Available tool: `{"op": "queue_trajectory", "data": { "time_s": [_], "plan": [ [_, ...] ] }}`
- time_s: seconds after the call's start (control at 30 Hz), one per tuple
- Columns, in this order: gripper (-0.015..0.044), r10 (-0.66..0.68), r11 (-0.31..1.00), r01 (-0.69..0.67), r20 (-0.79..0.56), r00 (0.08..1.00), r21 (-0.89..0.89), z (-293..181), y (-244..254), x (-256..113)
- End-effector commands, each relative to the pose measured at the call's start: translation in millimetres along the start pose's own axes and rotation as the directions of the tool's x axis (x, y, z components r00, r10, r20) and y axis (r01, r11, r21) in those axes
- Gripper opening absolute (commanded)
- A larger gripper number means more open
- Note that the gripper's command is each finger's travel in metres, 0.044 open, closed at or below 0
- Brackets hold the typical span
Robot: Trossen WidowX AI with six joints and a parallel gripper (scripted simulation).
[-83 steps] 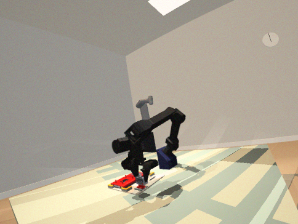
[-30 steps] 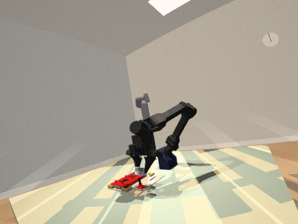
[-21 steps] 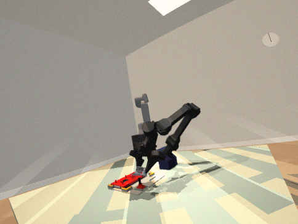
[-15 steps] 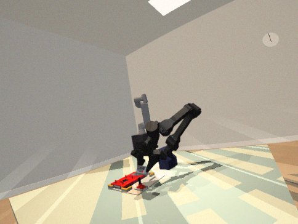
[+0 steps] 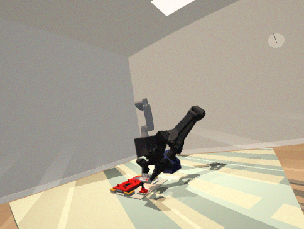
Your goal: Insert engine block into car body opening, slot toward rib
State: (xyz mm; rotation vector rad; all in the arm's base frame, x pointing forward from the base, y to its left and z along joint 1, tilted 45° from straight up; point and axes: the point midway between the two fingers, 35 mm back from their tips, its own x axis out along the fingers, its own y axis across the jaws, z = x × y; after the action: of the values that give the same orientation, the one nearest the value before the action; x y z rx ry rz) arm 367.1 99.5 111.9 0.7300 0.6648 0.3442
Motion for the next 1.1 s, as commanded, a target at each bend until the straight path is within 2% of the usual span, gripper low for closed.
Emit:
{"op": "queue_trajectory", "data": {
  "time_s": [0.0,1.07],
  "plan": [
    [0.0000,-0.005,1.000,0.005,0.015,1.000,0.007,-6.8,-1.9,5.8],
    [0.0000,-0.004,1.000,0.004,0.015,1.000,0.010,-53.0,-1.7,44.8]
  ]
}}
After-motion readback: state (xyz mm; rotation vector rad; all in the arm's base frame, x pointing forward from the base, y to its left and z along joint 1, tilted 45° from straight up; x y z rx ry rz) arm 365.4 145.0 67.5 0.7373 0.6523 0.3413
